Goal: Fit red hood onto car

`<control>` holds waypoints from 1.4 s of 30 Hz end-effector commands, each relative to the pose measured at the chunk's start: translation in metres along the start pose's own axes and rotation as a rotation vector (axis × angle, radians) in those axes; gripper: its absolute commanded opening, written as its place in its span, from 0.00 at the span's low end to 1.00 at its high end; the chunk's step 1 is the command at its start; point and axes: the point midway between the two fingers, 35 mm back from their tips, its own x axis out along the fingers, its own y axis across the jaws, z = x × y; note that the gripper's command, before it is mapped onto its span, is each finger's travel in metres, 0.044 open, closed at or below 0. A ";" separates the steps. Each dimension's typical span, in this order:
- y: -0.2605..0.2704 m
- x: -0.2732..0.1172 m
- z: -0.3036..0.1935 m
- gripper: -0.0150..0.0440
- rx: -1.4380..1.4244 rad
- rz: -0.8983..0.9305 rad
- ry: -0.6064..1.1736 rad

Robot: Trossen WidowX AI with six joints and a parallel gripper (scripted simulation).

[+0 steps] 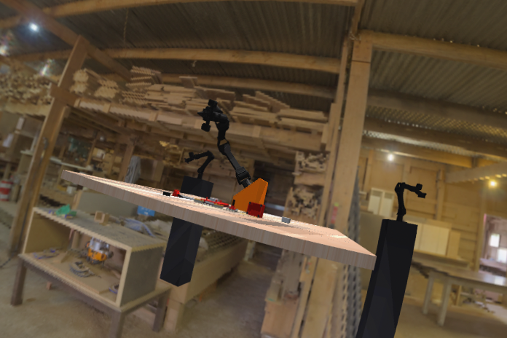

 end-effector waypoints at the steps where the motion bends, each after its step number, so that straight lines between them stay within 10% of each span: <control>1: 0.004 0.003 -0.050 0.25 0.039 0.003 0.109; 42: -0.167 -0.114 -0.414 0.25 0.294 -0.848 0.617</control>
